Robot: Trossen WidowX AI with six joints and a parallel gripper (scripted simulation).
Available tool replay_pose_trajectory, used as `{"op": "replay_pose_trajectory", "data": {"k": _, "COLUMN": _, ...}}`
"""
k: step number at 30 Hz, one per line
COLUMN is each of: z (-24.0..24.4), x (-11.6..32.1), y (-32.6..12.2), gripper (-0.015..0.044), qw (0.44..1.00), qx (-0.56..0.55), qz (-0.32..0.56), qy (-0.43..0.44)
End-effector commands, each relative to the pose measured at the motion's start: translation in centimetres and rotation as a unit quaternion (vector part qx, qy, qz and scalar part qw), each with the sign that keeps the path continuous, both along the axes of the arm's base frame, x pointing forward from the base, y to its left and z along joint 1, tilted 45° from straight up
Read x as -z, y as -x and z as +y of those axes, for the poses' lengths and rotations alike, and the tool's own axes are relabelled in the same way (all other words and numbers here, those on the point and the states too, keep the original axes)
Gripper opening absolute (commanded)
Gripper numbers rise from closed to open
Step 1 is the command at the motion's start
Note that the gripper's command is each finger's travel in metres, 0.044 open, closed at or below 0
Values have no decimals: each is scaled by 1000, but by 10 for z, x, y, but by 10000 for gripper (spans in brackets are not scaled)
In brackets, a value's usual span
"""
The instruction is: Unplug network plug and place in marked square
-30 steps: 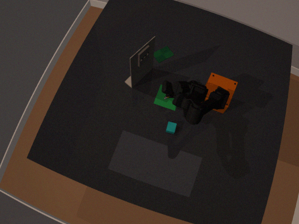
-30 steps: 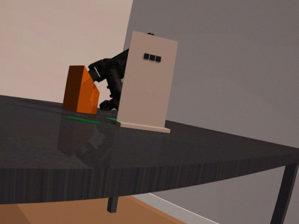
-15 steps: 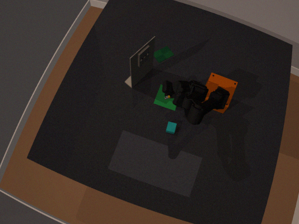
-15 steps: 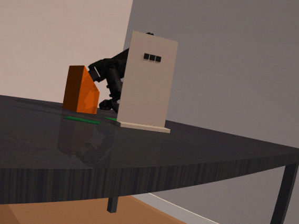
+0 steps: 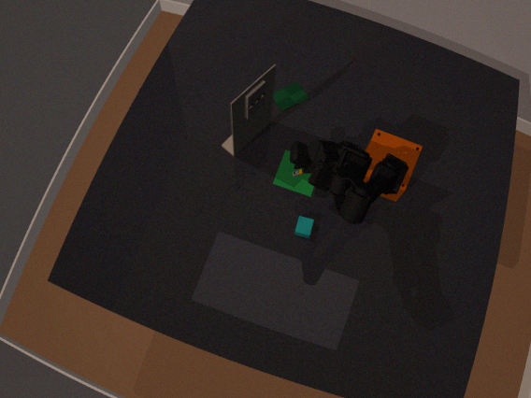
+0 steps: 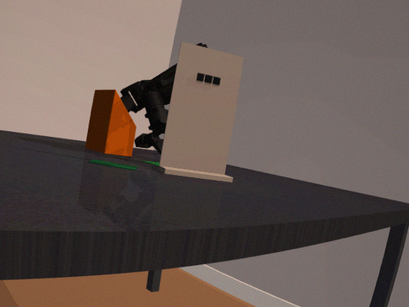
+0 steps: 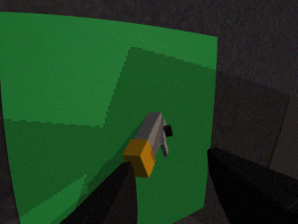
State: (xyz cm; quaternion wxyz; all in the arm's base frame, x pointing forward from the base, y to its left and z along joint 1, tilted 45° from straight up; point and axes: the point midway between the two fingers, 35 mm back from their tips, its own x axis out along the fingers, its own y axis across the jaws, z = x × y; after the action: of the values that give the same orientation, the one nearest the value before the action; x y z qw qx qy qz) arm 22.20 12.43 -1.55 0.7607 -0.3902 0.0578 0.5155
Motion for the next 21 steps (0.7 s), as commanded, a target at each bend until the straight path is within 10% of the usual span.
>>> {"op": "replay_pose_trajectory", "data": {"k": 1, "z": -2, "x": -3, "y": 1, "gripper": 156, "qw": 1000, "qx": -1, "qz": -3, "qy": 0}}
{"op": "replay_pose_trajectory", "data": {"k": 21, "z": -11, "x": -8, "y": 5, "gripper": 156, "qw": 1000, "qx": 0, "qz": -3, "qy": -1}}
